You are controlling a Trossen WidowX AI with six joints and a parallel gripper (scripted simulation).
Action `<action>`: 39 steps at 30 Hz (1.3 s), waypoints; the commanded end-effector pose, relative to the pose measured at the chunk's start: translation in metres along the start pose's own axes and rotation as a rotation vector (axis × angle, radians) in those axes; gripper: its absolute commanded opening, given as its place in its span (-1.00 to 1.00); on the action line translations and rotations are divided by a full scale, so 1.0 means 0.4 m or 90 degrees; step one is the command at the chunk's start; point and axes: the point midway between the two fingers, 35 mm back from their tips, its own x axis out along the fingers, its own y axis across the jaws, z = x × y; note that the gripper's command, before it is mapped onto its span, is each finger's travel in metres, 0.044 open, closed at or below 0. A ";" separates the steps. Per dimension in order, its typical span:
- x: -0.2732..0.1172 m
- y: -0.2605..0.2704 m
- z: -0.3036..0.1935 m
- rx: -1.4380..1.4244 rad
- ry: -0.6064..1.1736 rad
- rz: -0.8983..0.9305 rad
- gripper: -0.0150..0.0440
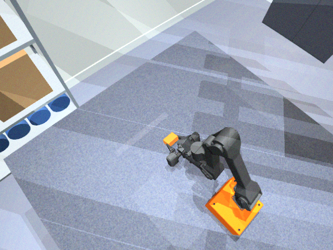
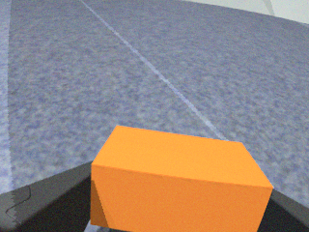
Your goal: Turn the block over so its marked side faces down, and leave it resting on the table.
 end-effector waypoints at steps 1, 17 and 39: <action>-0.004 -0.001 0.006 -0.002 -0.007 -0.002 -0.49; -0.004 -0.001 0.006 -0.002 -0.007 -0.002 -0.05; -0.004 -0.001 0.006 -0.002 -0.007 -0.002 1.00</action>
